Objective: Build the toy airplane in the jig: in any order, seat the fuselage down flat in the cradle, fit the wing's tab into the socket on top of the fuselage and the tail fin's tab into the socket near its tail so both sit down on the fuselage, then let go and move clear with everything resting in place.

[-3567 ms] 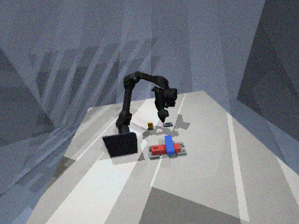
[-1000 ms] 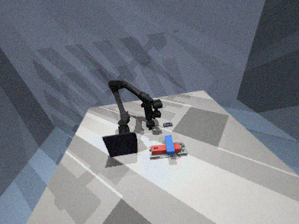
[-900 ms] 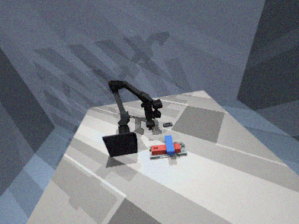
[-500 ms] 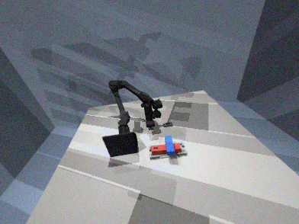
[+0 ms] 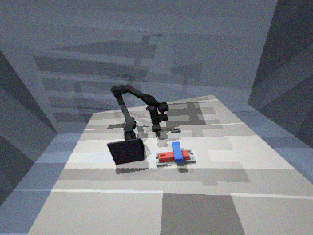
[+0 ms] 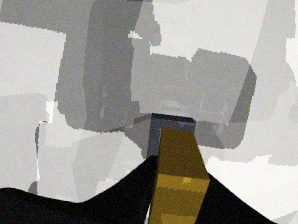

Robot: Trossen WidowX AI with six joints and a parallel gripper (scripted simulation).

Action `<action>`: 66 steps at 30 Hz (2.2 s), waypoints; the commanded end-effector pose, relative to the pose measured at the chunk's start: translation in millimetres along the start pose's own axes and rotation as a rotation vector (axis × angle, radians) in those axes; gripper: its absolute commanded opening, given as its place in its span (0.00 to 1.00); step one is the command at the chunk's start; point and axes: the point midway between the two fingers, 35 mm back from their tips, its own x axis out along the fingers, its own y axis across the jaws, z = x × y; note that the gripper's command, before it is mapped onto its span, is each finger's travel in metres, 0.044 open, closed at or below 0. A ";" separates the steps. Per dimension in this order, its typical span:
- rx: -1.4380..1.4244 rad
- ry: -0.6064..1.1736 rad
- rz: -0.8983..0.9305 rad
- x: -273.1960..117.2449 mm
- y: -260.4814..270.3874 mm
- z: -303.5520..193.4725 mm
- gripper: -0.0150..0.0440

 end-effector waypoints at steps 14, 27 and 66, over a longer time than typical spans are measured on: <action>-0.007 0.012 -0.025 -48.8 -6.2 9.9 0.25; -0.011 0.032 -0.009 -88.4 -6.4 9.2 0.25; 0.010 0.031 -0.006 -106.5 -79.9 35.2 0.25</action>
